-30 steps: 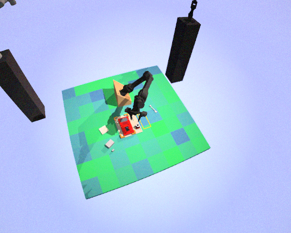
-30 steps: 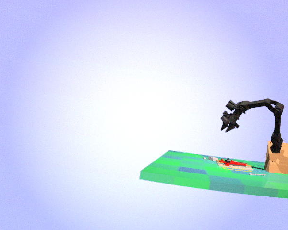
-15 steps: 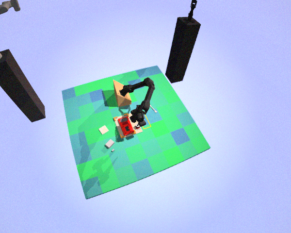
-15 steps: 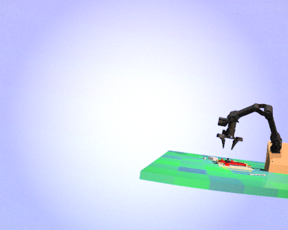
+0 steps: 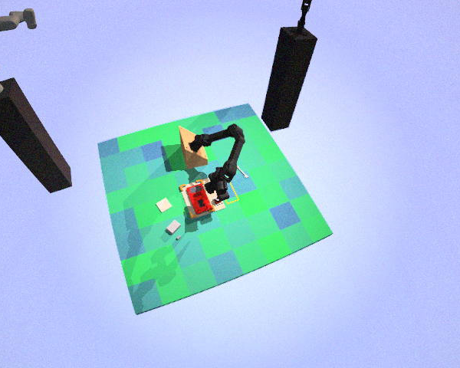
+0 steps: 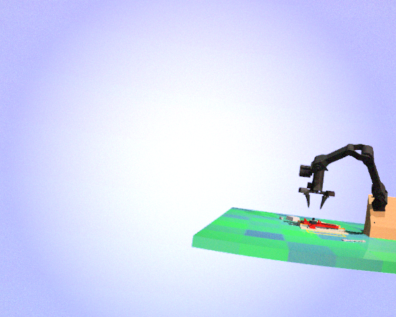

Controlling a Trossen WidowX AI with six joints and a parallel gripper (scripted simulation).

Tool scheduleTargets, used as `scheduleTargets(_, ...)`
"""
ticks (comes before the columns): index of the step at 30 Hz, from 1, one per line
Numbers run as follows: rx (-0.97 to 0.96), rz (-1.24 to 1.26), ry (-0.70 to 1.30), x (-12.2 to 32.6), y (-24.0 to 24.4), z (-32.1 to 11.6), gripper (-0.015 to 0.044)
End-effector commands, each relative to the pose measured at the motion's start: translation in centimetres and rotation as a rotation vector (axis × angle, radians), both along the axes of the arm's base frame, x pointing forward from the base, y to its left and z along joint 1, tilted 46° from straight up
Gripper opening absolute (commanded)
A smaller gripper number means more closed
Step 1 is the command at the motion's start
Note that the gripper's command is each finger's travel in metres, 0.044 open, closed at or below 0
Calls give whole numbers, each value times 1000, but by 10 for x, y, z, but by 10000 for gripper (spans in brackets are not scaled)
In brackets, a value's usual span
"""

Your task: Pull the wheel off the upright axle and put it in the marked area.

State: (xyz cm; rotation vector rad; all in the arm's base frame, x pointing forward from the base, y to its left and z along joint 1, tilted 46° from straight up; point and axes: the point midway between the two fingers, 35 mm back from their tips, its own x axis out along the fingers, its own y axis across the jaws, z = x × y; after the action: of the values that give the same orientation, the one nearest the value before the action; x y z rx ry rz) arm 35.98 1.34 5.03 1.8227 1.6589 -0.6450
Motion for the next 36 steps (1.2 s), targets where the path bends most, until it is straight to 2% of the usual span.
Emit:
scheduleTargets(1, 5, -4, 6, 0, 6, -6, 300)
scheduleTargets(11, 8, -4, 6, 5, 48, -44, 300)
scheduleTargets(16, 9, -4, 6, 5, 55, -49, 300)
scheduleTargets(19, 4, 8, 6, 4, 53, -46, 221)
scheduleTargets(28, 4, 8, 6, 4, 53, -46, 161)
scheduleTargets(34, 4, 8, 6, 4, 52, -46, 4)
scheduleTargets(36, 4, 8, 6, 4, 51, -45, 0)
